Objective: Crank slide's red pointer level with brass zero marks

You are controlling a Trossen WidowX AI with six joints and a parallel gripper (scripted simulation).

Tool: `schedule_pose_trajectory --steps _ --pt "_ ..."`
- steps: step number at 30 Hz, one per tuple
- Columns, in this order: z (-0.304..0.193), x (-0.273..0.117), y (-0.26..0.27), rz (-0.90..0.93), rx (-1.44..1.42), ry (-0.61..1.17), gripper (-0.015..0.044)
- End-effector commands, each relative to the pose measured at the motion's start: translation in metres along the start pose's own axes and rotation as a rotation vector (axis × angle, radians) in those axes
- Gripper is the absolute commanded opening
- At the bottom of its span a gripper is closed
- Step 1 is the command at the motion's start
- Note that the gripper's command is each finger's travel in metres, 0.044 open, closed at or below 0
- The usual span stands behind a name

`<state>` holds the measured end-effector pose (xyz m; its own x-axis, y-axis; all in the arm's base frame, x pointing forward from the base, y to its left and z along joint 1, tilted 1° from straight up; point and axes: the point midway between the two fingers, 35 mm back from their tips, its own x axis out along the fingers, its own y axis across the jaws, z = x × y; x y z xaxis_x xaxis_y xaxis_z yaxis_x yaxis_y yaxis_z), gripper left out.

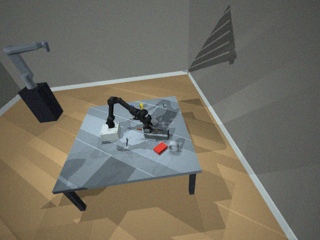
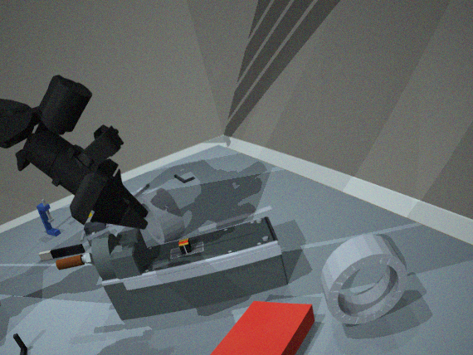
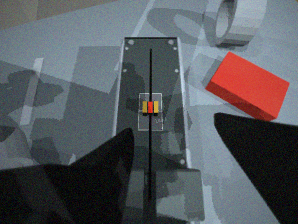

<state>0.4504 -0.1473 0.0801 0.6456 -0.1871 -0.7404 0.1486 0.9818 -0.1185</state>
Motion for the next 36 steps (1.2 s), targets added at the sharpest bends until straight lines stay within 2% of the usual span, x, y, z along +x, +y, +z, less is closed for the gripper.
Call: schedule_pose_trajectory --steps 1,3,20,36 --pt "0.0000 0.0000 -0.0002 -0.001 0.000 0.000 0.0420" --pt "0.0000 0.0000 -0.0002 -0.001 0.000 0.000 0.0440" --pt "0.0000 0.0000 -0.0002 -0.001 0.000 0.000 0.0000" --pt "0.0000 0.0000 -0.0001 -0.001 0.000 0.000 0.0000"
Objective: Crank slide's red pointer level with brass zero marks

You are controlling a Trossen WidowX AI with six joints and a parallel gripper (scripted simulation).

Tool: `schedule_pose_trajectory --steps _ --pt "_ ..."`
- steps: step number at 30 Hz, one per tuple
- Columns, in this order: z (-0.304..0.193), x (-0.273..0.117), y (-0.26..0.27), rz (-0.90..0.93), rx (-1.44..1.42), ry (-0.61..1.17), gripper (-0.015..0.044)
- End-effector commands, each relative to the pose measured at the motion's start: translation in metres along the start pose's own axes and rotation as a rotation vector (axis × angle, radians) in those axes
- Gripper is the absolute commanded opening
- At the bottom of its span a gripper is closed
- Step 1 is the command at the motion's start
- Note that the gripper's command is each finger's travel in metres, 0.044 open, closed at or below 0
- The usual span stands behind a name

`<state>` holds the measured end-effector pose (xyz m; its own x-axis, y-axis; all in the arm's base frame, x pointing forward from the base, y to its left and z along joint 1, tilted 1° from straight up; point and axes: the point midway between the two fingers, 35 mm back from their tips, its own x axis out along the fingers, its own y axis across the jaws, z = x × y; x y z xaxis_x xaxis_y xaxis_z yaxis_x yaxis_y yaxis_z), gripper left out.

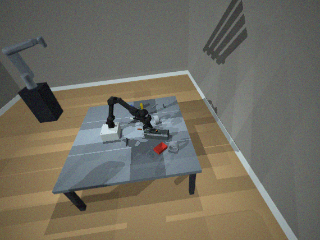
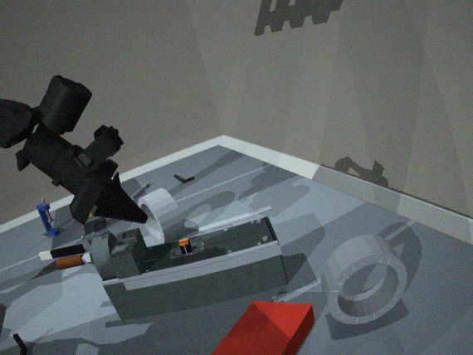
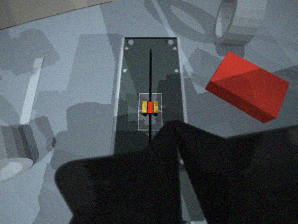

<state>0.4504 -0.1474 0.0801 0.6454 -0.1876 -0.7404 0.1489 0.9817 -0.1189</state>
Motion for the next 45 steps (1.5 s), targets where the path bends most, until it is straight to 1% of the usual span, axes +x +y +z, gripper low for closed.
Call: schedule_pose_trajectory --steps 1,6,23,24,41,45 --pt "0.0000 0.0000 0.0000 0.000 0.000 0.000 0.0000" --pt "0.0000 0.0000 0.0000 0.000 0.000 0.000 0.0000" --pt "0.0000 0.0000 0.0000 0.000 0.000 0.000 0.0440" --pt "0.0000 0.0000 0.0000 0.000 0.000 0.000 0.0440" --pt "0.0000 0.0000 0.0000 0.000 0.000 0.000 0.0000" --pt "0.0000 0.0000 0.0000 0.000 0.000 0.000 0.0000"
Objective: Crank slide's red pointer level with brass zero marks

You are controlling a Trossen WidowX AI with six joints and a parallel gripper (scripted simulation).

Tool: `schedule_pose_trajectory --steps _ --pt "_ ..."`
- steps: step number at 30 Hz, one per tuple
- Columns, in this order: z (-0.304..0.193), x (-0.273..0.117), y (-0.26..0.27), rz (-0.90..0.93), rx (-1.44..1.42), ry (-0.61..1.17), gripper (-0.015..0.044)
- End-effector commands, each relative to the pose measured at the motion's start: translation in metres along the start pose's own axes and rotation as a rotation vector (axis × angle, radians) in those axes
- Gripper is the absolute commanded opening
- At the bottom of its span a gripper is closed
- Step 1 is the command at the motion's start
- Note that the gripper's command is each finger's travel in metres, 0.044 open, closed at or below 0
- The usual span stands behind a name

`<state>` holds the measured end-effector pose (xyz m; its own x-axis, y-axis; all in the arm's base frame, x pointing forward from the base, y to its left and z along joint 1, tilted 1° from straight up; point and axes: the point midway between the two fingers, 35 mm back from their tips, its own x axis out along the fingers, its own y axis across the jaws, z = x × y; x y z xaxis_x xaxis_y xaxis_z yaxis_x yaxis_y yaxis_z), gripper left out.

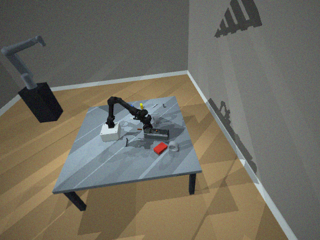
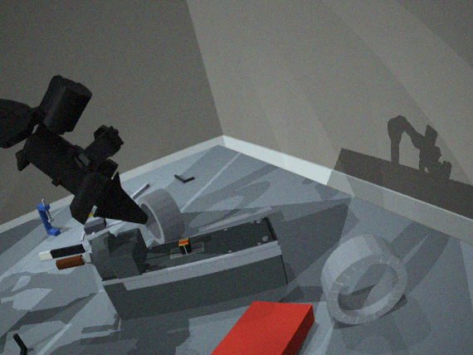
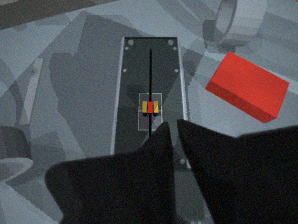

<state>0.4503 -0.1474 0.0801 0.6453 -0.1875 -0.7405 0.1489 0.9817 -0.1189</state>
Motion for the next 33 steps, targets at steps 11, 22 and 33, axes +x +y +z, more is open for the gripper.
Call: schedule_pose_trajectory --steps 11,22,33 --pt "0.0000 0.0000 0.0001 0.000 0.000 0.000 0.0000" --pt "0.0000 0.0000 0.0001 0.000 0.000 0.000 0.0105" --pt "0.0000 0.0000 0.0001 0.000 0.000 0.000 0.0394"
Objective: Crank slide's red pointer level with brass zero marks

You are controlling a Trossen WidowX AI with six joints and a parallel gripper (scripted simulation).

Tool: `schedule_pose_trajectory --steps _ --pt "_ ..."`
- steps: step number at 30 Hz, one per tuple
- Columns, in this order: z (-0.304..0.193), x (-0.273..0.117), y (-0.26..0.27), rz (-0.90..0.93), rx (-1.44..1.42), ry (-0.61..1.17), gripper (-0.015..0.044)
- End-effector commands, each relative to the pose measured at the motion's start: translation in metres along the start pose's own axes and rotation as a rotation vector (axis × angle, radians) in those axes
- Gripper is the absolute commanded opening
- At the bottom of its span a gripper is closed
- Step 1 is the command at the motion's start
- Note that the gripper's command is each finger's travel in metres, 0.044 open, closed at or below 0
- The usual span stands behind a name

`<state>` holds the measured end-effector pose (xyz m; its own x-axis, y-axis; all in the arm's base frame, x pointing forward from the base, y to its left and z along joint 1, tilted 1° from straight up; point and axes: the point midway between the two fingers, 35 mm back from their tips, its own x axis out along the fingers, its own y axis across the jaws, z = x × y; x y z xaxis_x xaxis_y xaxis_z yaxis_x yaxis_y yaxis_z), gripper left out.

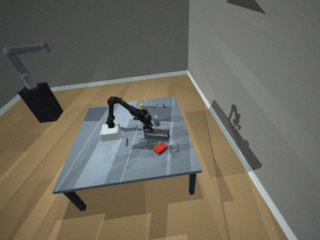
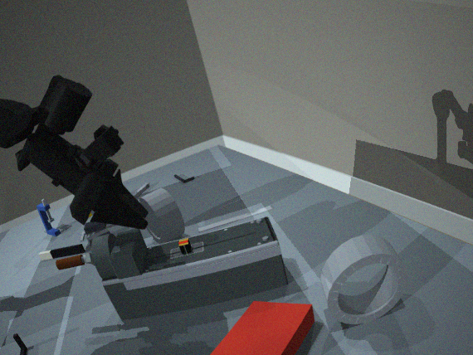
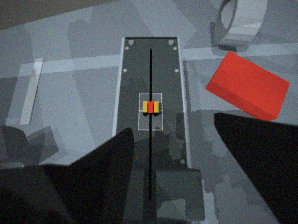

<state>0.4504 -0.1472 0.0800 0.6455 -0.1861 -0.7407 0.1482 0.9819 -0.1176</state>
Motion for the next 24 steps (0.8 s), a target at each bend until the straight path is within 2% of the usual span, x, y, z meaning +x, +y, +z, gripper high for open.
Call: schedule_pose_trajectory --steps 1,3,20,24 --pt "0.0000 0.0000 -0.0002 -0.001 0.000 0.000 0.0420" --pt "0.0000 0.0000 -0.0002 -0.001 0.000 0.000 0.0440" --pt "0.0000 0.0000 -0.0002 -0.001 0.000 0.000 0.0000" --pt "0.0000 0.0000 -0.0002 -0.001 0.000 0.000 0.0000"
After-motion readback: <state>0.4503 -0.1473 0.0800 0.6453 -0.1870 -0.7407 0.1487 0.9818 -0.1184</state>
